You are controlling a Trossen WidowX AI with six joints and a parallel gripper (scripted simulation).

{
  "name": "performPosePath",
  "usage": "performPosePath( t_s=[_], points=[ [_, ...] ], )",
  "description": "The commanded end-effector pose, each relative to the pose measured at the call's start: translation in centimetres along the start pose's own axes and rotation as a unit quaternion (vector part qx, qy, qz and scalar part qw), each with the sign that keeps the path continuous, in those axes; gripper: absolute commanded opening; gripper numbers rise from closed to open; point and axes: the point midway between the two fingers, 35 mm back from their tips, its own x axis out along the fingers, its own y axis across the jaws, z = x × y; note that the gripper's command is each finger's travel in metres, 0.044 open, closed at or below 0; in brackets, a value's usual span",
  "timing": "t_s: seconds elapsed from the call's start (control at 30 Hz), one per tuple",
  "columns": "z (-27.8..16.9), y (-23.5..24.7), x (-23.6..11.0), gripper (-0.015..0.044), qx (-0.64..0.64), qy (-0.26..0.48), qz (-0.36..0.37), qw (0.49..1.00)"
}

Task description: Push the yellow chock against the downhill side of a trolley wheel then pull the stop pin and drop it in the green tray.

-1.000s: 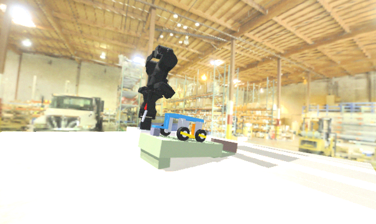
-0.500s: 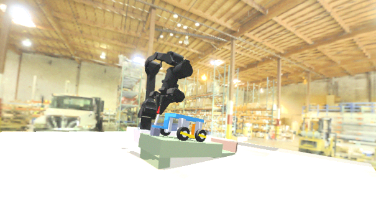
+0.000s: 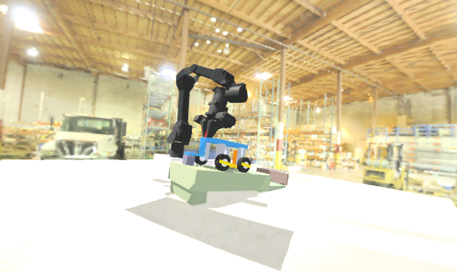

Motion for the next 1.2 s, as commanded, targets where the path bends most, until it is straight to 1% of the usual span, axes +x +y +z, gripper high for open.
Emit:
performPosePath(
  t_s=[0.0,0.63,0.8,1.17],
  points=[
    [1.5,0.0,-0.3,0.0000,0.002,-0.003,0.000,1.000],
    [8.8,0.2,-1.5,0.0000,0.002,-0.007,0.001,1.000],
    [9.2,0.2,-1.6,0.0000,-0.001,-0.008,0.000,1.000],
    [8.9,0.3,-1.5,0.0000,-0.152,-0.038,-0.012,0.988]
  ],
)
